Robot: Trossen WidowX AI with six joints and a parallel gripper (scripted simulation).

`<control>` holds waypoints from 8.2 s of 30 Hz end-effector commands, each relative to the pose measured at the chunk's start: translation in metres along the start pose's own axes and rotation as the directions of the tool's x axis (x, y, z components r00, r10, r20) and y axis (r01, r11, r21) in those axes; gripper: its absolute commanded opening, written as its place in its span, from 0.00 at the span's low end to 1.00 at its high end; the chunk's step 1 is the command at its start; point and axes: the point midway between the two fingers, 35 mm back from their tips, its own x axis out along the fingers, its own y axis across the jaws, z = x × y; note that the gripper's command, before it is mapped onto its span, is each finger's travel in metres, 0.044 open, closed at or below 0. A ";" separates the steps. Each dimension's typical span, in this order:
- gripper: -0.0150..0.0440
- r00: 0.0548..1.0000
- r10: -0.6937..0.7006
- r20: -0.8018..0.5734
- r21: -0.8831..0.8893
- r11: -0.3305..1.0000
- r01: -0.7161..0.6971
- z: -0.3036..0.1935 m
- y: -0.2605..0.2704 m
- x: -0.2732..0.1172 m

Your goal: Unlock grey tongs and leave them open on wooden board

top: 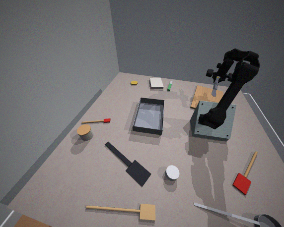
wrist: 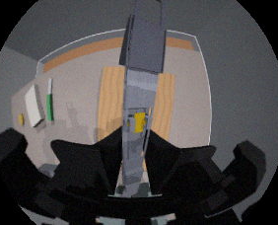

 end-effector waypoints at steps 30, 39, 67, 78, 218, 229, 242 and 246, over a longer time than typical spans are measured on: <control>0.00 0.891 0.011 0.453 0.001 1.000 -0.013 0.009 0.001 -0.019; 0.00 0.829 0.006 0.559 0.002 1.000 -0.008 0.003 0.001 -0.029; 0.00 0.598 -0.022 0.801 0.013 1.000 0.019 -0.034 -0.003 -0.065; 0.00 0.598 -0.022 0.801 0.013 1.000 0.019 -0.034 -0.003 -0.065; 0.00 0.970 -0.023 -0.240 -0.014 1.000 0.020 -0.019 -0.005 -0.010; 0.00 0.972 -0.021 -0.234 -0.012 1.000 0.019 -0.021 -0.006 0.007; 0.00 0.974 -0.019 -0.226 -0.010 1.000 0.018 -0.025 -0.007 0.028; 0.00 0.975 -0.019 -0.223 -0.009 1.000 0.017 -0.027 -0.007 0.034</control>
